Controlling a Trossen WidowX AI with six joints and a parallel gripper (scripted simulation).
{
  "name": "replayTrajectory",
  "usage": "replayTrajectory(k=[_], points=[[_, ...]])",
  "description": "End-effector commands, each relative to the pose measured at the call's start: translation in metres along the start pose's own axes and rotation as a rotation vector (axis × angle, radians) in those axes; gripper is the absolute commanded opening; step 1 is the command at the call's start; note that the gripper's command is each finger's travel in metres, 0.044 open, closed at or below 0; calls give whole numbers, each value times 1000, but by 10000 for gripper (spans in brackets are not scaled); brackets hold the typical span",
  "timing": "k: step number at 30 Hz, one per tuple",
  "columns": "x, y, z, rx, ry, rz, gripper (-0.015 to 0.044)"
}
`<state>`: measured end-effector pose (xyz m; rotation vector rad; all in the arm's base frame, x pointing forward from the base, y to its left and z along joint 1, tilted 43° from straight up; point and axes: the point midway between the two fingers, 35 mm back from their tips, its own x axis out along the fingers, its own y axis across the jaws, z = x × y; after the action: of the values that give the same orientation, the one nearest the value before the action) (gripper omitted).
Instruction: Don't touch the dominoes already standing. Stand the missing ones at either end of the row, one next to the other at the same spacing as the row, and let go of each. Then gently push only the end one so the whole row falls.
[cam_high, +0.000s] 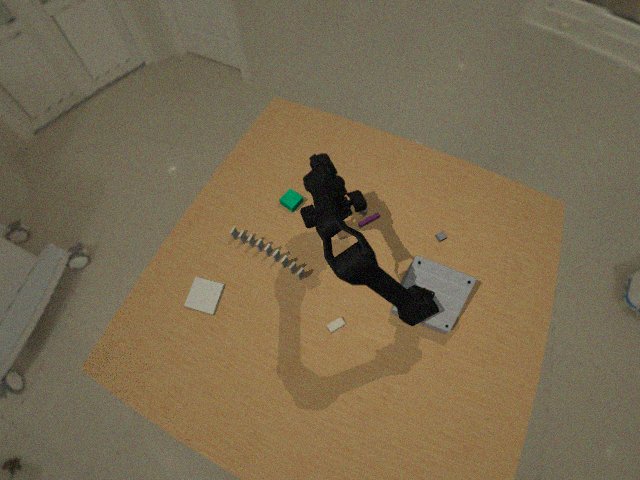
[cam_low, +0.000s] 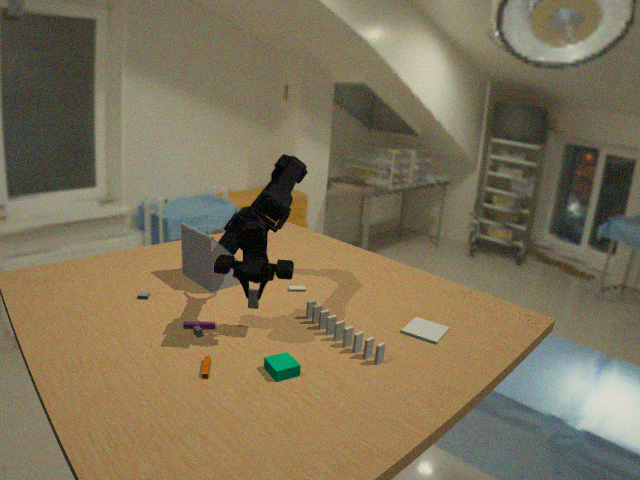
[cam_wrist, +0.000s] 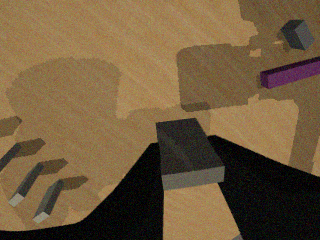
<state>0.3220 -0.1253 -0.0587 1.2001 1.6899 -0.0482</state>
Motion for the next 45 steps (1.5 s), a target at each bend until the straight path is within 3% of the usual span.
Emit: replayTrajectory(k=[1, 8, 16, 19, 25, 45], points=[[-64, 1, -4, -15, -30, 2, 107], [-70, 10, -12, -49, -31, 1, 107], [-68, 110, -106, -463, -26, 1, 107], [-66, 124, -128, -547, -22, 5, 107], [-58, 126, -128, -553, -23, 4, 107], [47, 129, -125, -554, -23, 8, 107]])
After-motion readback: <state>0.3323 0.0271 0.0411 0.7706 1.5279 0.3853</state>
